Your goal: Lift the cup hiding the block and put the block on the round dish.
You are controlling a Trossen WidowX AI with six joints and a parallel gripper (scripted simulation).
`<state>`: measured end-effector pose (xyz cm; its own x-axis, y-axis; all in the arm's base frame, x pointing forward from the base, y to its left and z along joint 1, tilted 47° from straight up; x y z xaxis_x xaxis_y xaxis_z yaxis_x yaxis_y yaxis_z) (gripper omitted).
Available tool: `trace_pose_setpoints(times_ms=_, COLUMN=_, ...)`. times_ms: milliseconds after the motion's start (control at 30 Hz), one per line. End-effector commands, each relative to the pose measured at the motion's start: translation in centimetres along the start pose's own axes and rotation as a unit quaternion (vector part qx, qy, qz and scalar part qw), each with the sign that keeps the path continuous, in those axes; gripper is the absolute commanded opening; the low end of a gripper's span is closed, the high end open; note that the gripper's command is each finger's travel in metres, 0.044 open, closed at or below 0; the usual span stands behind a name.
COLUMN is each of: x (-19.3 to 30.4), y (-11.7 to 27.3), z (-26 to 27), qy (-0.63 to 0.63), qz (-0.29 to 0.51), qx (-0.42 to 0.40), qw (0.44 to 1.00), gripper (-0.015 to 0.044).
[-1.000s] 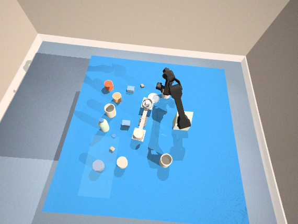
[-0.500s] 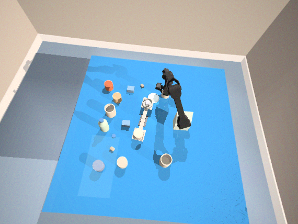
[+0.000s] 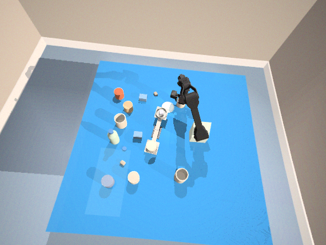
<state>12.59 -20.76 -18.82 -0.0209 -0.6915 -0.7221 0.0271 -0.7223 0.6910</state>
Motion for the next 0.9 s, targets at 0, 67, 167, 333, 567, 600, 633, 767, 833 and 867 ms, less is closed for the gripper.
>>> trace_pose_setpoints(times_ms=0, x=0.2, y=4.3, z=-0.1, qy=0.002, qz=0.013, qx=0.006, qw=1.0, gripper=0.044)
trace_pose_setpoints(times_ms=67, x=0.2, y=4.6, z=0.0, qy=0.002, qz=0.013, qx=0.006, qw=1.0, gripper=0.044)
trace_pose_setpoints(times_ms=167, x=0.2, y=4.6, z=0.0, qy=0.002, qz=0.013, qx=0.006, qw=1.0, gripper=0.044)
trace_pose_setpoints(times_ms=333, x=0.0, y=5.7, z=-1.0, qy=-0.006, qz=0.04, qx=0.014, qw=0.999, gripper=0.0335)
trace_pose_setpoints(times_ms=567, x=-0.8, y=6.5, z=-2.2, qy=-0.096, qz=0.045, qx=0.021, qw=0.994, gripper=0.026)
trace_pose_setpoints(times_ms=600, x=-0.9, y=6.5, z=-2.4, qy=-0.113, qz=0.044, qx=0.022, qw=0.992, gripper=0.026)
trace_pose_setpoints(times_ms=633, x=-1.1, y=6.6, z=-2.6, qy=-0.13, qz=0.044, qx=0.022, qw=0.99, gripper=0.026)
trace_pose_setpoints(times_ms=767, x=-1.6, y=6.9, z=-3.3, qy=-0.199, qz=0.041, qx=0.025, qw=0.979, gripper=0.026)
trace_pose_setpoints(times_ms=833, x=-1.9, y=7.1, z=-3.7, qy=-0.232, qz=0.039, qx=0.027, qw=0.971, gripper=0.026)
trace_pose_setpoints(times_ms=867, x=-2.0, y=7.2, z=-3.9, qy=-0.249, qz=0.039, qx=0.027, qw=0.967, gripper=0.026)
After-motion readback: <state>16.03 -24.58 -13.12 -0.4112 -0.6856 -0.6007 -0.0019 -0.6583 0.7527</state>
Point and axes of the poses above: the point midway between the two fingers, 35 mm back from their tips, its own y axis back along the fingers, its own z axis across the jaws, x = y × z, the point moved 7 cm from there along y, back along the fingers, and after that the axes turned 9 degrees about y, right-handed, at the moved point
